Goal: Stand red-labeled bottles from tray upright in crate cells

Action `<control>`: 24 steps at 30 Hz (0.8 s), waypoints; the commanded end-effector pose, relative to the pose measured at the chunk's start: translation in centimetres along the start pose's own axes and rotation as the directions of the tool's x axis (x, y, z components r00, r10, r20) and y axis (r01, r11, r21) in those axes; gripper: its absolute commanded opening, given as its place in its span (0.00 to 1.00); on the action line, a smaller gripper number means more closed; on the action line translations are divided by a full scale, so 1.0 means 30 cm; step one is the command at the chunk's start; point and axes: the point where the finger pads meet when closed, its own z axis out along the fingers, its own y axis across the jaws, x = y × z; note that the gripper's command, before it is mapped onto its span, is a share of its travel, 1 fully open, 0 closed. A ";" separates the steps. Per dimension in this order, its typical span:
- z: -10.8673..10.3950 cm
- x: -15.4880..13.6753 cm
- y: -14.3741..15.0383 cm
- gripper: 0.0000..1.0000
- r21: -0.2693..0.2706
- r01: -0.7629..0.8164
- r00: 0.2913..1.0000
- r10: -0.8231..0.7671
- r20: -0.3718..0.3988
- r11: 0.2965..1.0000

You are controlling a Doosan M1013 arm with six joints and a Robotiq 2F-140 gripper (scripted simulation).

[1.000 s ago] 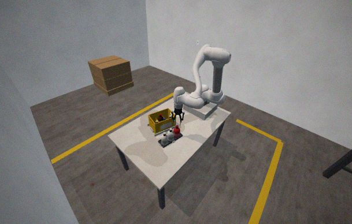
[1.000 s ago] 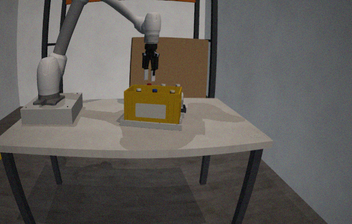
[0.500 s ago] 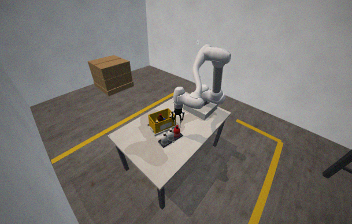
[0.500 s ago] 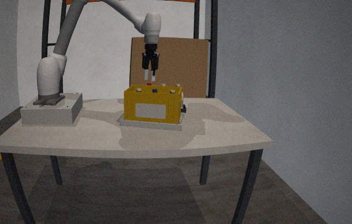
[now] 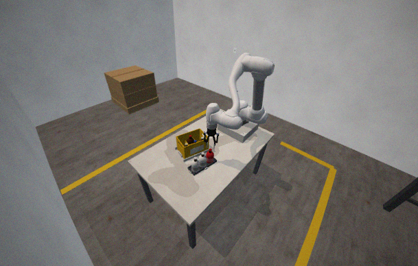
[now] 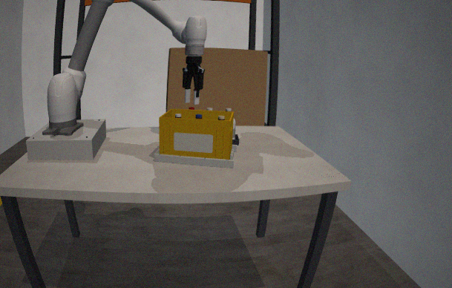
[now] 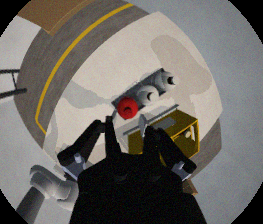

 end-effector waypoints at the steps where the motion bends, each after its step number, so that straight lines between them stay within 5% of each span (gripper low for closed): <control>1: 0.000 0.000 0.000 0.38 0.000 0.000 1.000 0.000 0.000 1.000; 24: 0.049 0.000 0.000 0.38 0.000 0.000 1.000 0.000 0.000 1.000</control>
